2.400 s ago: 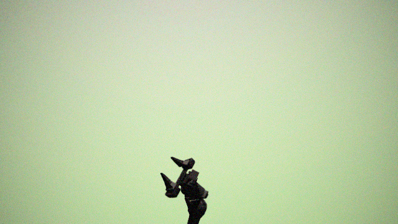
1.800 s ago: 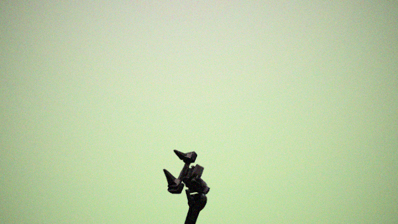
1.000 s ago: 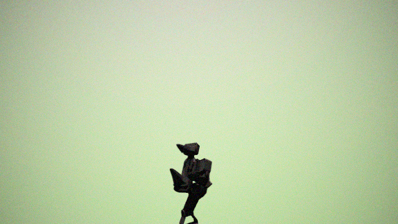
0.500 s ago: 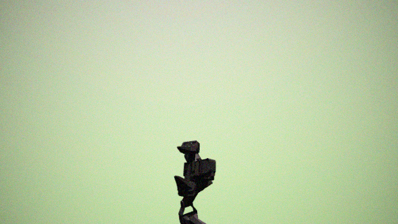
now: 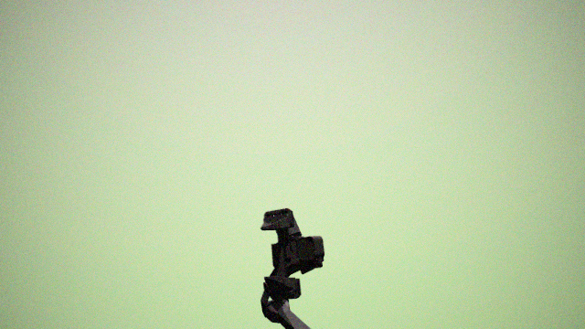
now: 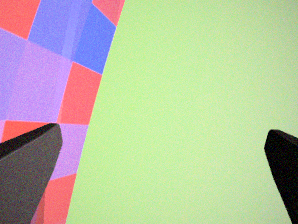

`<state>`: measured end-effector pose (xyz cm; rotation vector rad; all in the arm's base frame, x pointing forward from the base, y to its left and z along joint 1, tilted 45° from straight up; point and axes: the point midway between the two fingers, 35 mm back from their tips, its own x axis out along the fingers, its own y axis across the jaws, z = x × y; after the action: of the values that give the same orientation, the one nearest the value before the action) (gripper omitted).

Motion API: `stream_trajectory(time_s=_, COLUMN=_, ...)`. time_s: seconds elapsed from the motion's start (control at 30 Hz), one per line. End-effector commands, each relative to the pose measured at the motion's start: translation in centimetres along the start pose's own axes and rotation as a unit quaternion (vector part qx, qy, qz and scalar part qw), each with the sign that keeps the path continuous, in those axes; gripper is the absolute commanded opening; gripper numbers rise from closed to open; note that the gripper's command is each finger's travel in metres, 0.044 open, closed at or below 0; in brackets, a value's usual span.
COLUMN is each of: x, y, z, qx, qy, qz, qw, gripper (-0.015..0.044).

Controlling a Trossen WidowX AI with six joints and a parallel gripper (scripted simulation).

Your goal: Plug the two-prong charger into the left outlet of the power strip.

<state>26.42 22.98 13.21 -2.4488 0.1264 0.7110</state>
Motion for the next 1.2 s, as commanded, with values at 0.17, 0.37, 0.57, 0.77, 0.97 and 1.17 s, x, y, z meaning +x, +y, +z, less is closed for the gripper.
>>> stream_trajectory(time_s=0.17, x=2.1, y=1.9, z=1.3, qx=0.031, qy=-0.013, qz=0.061, qw=0.998, gripper=0.044)
stream_trajectory(time_s=0.37, x=3.5, y=3.5, z=2.2, qx=0.052, qy=-0.018, qz=0.107, qw=0.993, gripper=0.044)
stream_trajectory(time_s=0.57, x=4.7, y=5.3, z=3.1, qx=0.072, qy=-0.019, qz=0.154, qw=0.985, gripper=0.044)
stream_trajectory(time_s=0.77, x=5.7, y=7.0, z=4.0, qx=0.092, qy=-0.019, qz=0.198, qw=0.976, gripper=0.044)
stream_trajectory(time_s=0.97, x=6.5, y=8.8, z=4.9, qx=0.112, qy=-0.015, qz=0.243, qw=0.963, gripper=0.044)
stream_trajectory(time_s=1.17, x=7.2, y=10.7, z=5.7, qx=0.132, qy=-0.007, qz=0.288, qw=0.949, gripper=0.044)
